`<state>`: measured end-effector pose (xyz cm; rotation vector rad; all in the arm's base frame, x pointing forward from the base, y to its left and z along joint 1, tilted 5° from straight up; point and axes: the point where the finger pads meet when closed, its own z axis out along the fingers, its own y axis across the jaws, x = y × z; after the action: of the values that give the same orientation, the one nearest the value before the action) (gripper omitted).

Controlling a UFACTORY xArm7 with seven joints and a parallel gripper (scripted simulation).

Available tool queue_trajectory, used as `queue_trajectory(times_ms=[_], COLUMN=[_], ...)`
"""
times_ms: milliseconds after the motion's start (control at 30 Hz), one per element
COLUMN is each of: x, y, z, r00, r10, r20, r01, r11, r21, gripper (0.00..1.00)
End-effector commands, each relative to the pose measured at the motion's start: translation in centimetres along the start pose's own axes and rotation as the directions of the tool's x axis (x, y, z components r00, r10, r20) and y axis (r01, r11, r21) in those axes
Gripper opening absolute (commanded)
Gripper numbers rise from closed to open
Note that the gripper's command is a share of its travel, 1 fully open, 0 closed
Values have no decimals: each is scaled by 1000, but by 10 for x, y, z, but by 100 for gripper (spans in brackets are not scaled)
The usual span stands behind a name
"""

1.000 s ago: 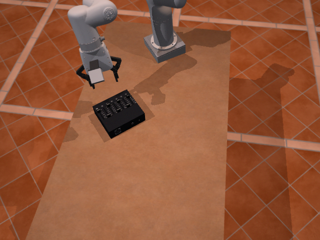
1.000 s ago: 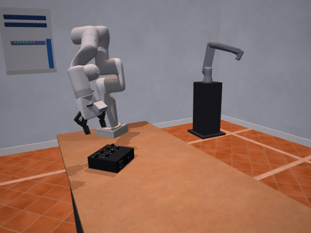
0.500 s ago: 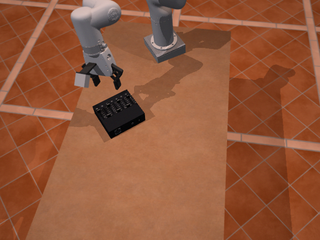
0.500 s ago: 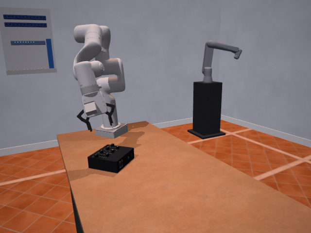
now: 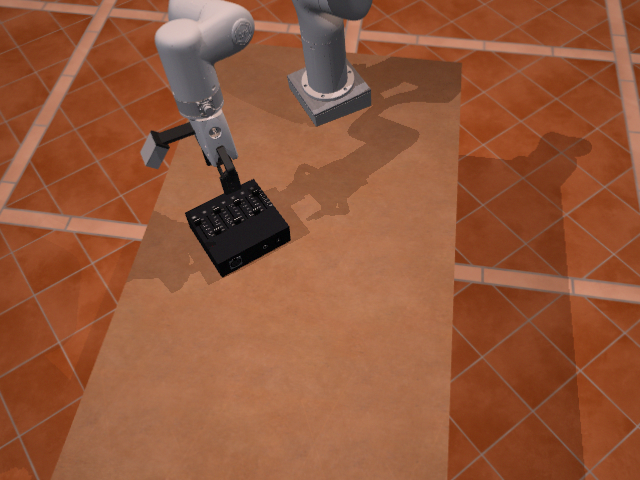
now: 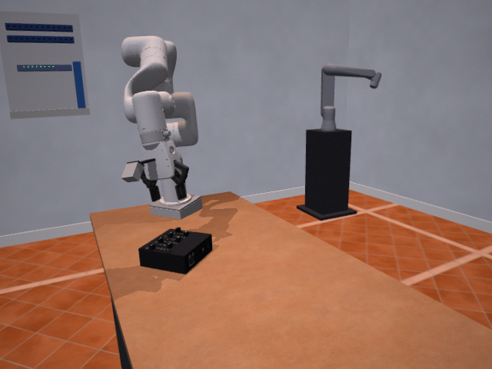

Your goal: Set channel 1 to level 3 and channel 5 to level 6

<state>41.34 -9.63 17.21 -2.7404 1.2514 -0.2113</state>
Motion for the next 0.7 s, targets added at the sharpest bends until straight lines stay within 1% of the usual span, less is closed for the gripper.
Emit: queue_trajectory(times_ms=[0,133,300,433,667], x=[0,-1,-2,-2,-2], y=[-6,-10,-13,-14,-14], z=[-3,-4,-4,-4,-4], r00=[965,917,814,800,799], r10=[258,395,571,589,590], r20=[-37,-61,-111,-116,-117], r01=[-260,-399,-581,-600,-602], r11=[962,912,804,790,789], r21=[-85,-97,-127,-126,-126], gripper=[100,100,100,100,100])
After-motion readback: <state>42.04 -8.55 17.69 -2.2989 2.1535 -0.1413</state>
